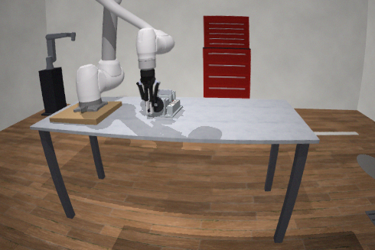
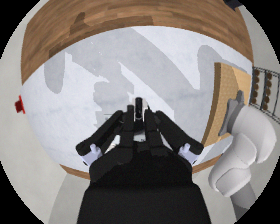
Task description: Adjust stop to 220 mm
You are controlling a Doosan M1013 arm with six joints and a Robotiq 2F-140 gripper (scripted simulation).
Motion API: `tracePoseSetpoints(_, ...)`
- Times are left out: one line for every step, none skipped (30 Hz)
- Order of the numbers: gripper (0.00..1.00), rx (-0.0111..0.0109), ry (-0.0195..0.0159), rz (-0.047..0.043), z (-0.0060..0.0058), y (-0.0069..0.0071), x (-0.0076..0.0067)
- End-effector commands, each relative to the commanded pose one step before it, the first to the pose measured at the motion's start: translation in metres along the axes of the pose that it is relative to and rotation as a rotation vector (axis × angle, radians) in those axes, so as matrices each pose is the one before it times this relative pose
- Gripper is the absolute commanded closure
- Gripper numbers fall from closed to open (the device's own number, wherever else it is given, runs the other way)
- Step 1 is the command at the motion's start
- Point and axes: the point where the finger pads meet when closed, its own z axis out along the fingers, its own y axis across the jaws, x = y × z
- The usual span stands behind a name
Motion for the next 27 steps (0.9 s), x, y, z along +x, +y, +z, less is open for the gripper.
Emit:
tracePoseSetpoints(0.96, 0.00099, -0.00019, 0.00015, 0.00486, -0.00548, -0.00003)
tracePoseSetpoints(0.96, 0.0, 0.0, 0.0, 0.00091, -0.00144, 0.0)
tracePoseSetpoints(0.96, 0.0, 0.0, 0.0, 0.00092, -0.00144, 0.0)
tracePoseSetpoints(0.96, 0.0, 0.0, 0.0, 0.00077, -0.00161, 0.0)
tracePoseSetpoints(0.96, 0.0, 0.0, 0.0, 0.00069, -0.00169, 0.0)
tracePoseSetpoints(0.96, 0.0, 0.0, 0.0, 0.0007, -0.00169, 0.0)
tracePoseSetpoints(0.96, 0.0, 0.0, 0.0, 0.0, 0.0, 0.0)
tracePoseSetpoints(0.96, 0.0, 0.0, 0.0, 0.0, 0.0, 0.0)
tracePoseSetpoints(0.96, 0.0, 0.0, 0.0, 0.0005, -0.00192, 0.0)
tracePoseSetpoints(0.96, 0.0, 0.0, 0.0, 0.00044, -0.00199, 0.0)
tracePoseSetpoints(0.96, 0.0, 0.0, 0.0, 0.00039, -0.00205, 0.0)
tracePoseSetpoints(0.96, 0.0, 0.0, 0.0, 0.0001, -0.00238, 0.0)
tracePoseSetpoints(0.96, 0.0, 0.0, 0.0, 0.0001, -0.00238, 0.0)
tracePoseSetpoints(0.96, 0.0, 0.0, 0.0, -0.00034, -0.00277, 0.0)
tracePoseSetpoints(0.96, 0.0, 0.0, 0.0, -0.00039, -0.00279, -0.00001)
tracePoseSetpoints(0.96, 0.0, 0.0, 0.0, -0.00083, -0.0026, 0.0)
tracePoseSetpoints(0.96, 0.0, 0.0, 0.0, -0.00088, -0.00258, 0.0)
tracePoseSetpoints(0.96, 0.0, 0.0, 0.0, -0.00127, -0.00241, 0.0)
tracePoseSetpoints(0.96, 0.0, 0.0, 0.0, -0.00134, -0.00238, 0.0)
tracePoseSetpoints(0.96, 0.0, 0.0, 0.0, -0.0017, -0.00222, 0.00001)
tracePoseSetpoints(0.96, 0.0, 0.0, 0.0, -0.00183, -0.00216, 0.0)
tracePoseSetpoints(0.96, 0.0, 0.0, 0.0, -0.00219, -0.002, 0.0)
tracePoseSetpoints(0.96, 0.0, 0.0, 0.0, -0.00244, -0.00187, 0.0)
tracePoseSetpoints(0.96, 0.0, 0.0, 0.0, 0.0, 0.0, 0.0)
tracePoseSetpoints(0.96, 0.0, 0.0, 0.0, 0.0, 0.0, 0.0)
tracePoseSetpoints(0.96, 0.0, 0.0, 0.0, -0.00271, -0.00172, 0.0)
tracePoseSetpoints(0.96, 0.0, 0.0, 0.0, -0.0028, -0.00127, 0.0)
